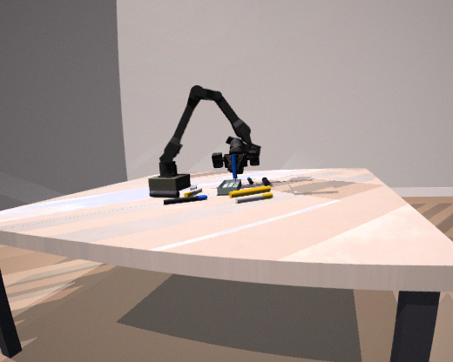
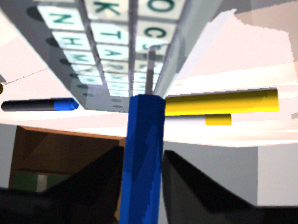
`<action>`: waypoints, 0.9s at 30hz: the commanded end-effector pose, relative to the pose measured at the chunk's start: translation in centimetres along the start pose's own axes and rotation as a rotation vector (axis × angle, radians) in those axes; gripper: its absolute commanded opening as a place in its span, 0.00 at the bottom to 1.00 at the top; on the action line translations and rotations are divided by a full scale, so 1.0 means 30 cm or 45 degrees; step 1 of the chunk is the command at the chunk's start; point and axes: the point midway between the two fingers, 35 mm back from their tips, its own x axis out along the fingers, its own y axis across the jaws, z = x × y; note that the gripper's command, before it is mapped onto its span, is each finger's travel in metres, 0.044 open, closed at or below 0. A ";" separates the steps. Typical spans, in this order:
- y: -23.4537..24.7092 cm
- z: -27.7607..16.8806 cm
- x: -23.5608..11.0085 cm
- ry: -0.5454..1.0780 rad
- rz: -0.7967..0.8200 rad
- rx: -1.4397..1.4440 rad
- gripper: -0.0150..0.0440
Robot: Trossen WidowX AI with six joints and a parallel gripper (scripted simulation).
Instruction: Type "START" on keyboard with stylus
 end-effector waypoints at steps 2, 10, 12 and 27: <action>0.002 -0.009 -0.003 0.005 0.000 -0.009 0.39; 0.001 -0.107 -0.061 0.004 -0.001 -0.008 0.39; 0.001 -0.107 -0.061 0.004 -0.001 -0.008 0.39; 0.056 -0.094 -0.098 0.010 0.004 -0.011 0.25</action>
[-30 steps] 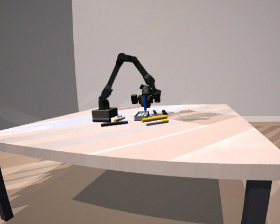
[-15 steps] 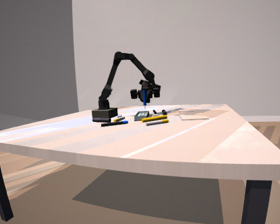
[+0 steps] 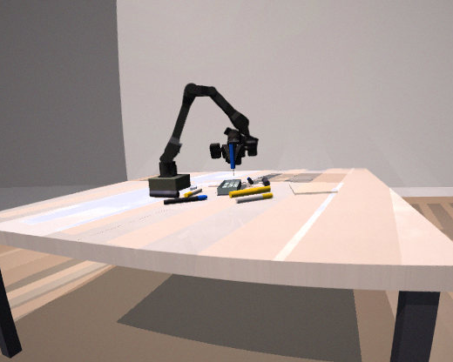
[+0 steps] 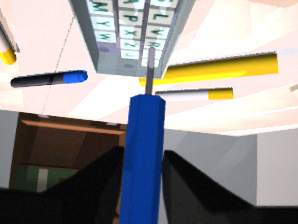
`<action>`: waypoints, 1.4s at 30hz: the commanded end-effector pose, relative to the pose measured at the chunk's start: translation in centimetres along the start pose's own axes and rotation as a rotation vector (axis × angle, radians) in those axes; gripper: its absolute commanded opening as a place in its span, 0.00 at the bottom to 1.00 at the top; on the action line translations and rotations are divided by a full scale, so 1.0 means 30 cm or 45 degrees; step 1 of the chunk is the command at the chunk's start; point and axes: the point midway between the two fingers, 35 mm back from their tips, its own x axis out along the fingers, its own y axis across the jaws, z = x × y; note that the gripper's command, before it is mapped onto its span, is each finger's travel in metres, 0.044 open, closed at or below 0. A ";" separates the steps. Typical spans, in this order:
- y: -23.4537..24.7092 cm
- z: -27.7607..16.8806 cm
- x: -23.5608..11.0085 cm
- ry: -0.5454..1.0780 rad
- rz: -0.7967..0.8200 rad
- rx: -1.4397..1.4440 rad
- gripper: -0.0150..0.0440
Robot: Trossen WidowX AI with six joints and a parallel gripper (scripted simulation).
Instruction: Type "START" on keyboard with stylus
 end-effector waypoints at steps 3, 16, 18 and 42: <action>0.046 0.007 -0.025 0.006 0.012 -0.013 0.25; 0.049 0.070 0.006 0.000 0.011 -0.014 0.25; 0.049 0.070 0.006 0.000 0.011 -0.014 0.25; 0.049 0.098 0.017 0.000 0.011 -0.014 0.39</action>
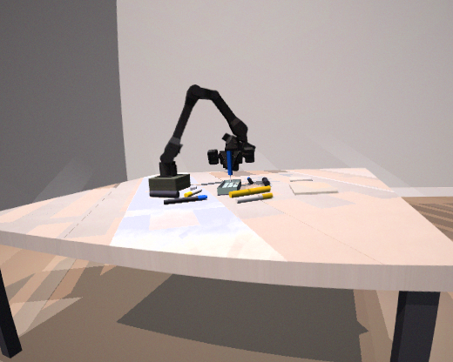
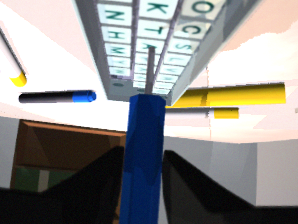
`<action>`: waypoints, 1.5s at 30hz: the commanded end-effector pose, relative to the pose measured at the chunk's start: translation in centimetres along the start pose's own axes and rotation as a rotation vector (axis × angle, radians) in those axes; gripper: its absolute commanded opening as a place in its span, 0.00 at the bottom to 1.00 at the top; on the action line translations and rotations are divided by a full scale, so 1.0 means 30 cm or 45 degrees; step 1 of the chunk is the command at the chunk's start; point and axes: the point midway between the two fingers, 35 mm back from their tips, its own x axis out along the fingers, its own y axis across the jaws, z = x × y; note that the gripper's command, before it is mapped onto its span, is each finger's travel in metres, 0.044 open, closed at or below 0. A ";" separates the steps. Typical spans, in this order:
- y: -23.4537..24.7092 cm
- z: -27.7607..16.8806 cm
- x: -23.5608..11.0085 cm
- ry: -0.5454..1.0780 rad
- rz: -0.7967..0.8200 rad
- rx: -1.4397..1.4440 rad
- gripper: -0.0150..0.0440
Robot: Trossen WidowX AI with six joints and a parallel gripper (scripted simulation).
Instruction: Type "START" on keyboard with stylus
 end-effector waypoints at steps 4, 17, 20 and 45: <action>0.005 0.012 0.007 -0.003 0.006 0.002 0.39; 0.005 0.023 0.013 -0.003 0.006 0.002 0.39; 0.005 0.027 0.016 -0.003 0.006 0.002 0.39; 0.005 0.030 0.017 -0.003 0.006 0.002 0.39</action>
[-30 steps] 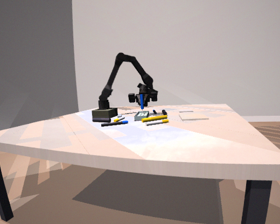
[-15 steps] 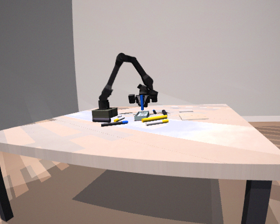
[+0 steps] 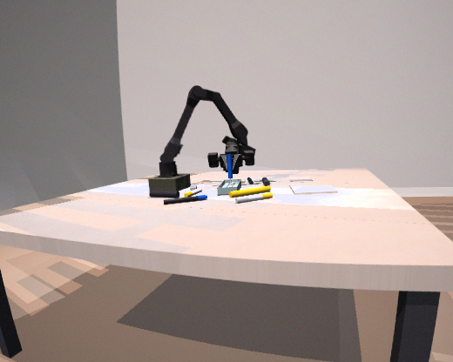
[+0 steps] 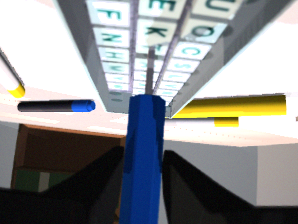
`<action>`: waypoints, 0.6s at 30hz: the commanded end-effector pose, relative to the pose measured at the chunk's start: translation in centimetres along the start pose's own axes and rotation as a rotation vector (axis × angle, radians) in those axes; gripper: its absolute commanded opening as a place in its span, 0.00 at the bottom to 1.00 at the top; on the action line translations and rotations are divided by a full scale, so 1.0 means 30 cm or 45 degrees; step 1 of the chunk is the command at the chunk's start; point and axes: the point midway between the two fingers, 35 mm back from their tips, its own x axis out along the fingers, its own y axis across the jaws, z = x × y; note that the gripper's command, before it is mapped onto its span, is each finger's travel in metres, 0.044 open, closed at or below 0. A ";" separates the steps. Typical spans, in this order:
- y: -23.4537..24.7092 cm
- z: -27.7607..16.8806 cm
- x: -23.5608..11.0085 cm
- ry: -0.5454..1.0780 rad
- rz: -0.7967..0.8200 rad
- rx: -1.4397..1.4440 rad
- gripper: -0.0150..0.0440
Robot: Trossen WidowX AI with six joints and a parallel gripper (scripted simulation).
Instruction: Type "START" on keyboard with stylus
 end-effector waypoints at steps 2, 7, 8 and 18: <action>0.002 -0.024 -0.014 -0.002 0.005 -0.001 0.39; 0.003 -0.094 -0.054 -0.002 0.005 -0.001 0.39; 0.003 -0.102 -0.058 -0.002 0.005 -0.001 0.39; 0.002 -0.097 -0.054 0.001 -0.001 -0.004 0.33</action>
